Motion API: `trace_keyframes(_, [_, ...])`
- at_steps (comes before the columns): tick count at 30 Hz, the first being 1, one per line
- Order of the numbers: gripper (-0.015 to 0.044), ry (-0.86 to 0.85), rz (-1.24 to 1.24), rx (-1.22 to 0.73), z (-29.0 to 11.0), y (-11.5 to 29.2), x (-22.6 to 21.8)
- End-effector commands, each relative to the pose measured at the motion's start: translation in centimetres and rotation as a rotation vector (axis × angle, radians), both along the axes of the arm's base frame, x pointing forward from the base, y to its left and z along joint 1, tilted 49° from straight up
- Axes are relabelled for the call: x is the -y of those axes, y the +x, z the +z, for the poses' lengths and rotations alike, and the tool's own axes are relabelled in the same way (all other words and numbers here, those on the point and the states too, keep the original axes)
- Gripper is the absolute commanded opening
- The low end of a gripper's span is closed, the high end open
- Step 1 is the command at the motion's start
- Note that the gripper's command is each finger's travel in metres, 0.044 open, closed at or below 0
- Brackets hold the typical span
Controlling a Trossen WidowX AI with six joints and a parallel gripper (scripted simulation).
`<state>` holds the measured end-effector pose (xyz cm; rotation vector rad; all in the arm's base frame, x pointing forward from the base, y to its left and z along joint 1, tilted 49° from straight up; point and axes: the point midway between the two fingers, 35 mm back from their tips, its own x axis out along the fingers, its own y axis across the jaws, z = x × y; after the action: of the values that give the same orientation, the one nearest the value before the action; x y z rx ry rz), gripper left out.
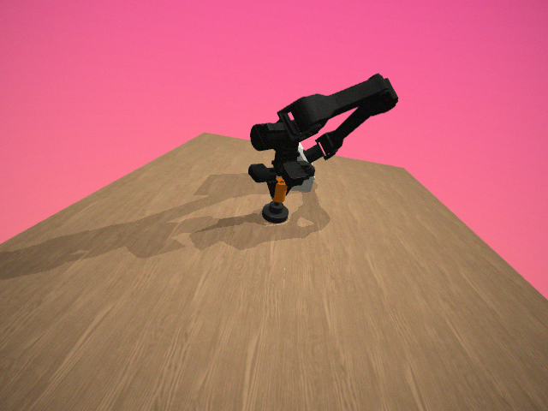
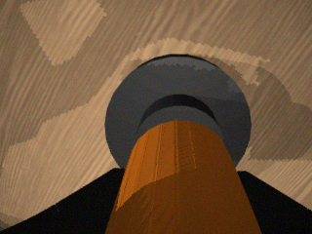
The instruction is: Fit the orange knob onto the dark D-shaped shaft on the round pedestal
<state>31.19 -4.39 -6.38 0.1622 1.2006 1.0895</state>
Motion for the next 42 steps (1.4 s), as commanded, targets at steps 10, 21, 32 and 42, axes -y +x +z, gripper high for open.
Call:
trace_keyframes(10, [0.0, 0.0, 0.016, 0.023, -0.3, 0.06, -0.09])
trace_keyframes(21, [0.0, 0.0, 0.016, 0.023, -0.26, -0.27, -0.24])
trace_keyframes(32, [0.0, 0.0, 0.016, 0.023, -0.09, -0.07, 0.07])
trace_keyframes(42, [0.0, 0.009, 0.155, 0.179, -0.17, 0.16, 0.31])
